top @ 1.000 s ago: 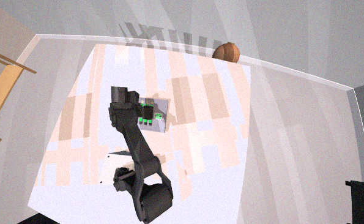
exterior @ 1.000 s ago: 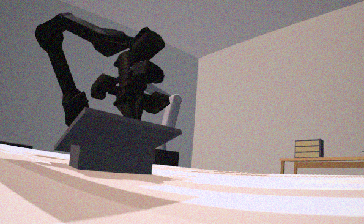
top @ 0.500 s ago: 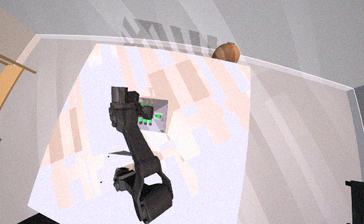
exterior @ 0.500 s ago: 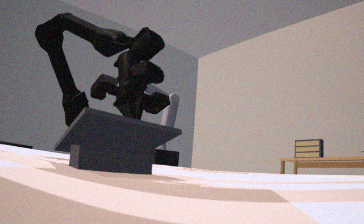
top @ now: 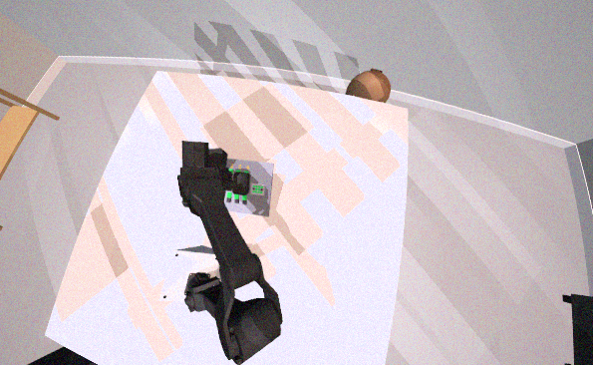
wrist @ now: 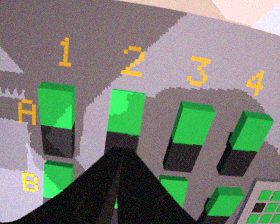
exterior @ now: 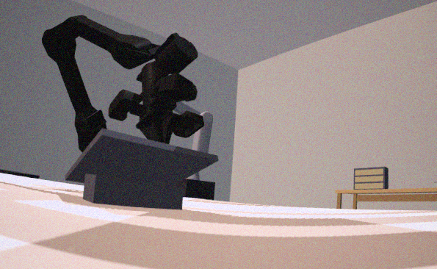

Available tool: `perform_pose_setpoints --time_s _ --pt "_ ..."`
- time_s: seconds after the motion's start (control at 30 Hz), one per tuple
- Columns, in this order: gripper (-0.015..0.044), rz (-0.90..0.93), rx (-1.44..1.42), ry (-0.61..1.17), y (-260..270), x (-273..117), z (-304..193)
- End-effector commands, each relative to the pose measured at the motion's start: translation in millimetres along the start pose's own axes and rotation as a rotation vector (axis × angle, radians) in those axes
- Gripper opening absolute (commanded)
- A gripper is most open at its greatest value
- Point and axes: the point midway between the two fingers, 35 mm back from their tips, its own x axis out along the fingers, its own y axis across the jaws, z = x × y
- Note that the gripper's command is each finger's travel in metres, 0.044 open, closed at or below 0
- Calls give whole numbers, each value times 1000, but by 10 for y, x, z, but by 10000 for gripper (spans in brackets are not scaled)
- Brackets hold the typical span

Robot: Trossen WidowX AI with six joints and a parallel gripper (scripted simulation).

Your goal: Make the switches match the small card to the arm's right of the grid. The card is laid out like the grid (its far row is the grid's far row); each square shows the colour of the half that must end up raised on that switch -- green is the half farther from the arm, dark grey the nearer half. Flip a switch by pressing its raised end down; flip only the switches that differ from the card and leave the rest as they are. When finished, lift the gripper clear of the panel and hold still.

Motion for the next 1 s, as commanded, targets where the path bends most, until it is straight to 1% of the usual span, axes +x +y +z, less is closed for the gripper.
perform_pose_setpoints --time_s 0.0,0.7,0.77,0.9,0.97 --pt "0 3 -5 -1 6 9 0" --pt "0 3 -5 -1 5 37 0" --pt "0 2 0 3 6 -47 11" --pt "0 7 -4 24 17 -525 29" --pt "0 6 -5 27 10 -611 25"
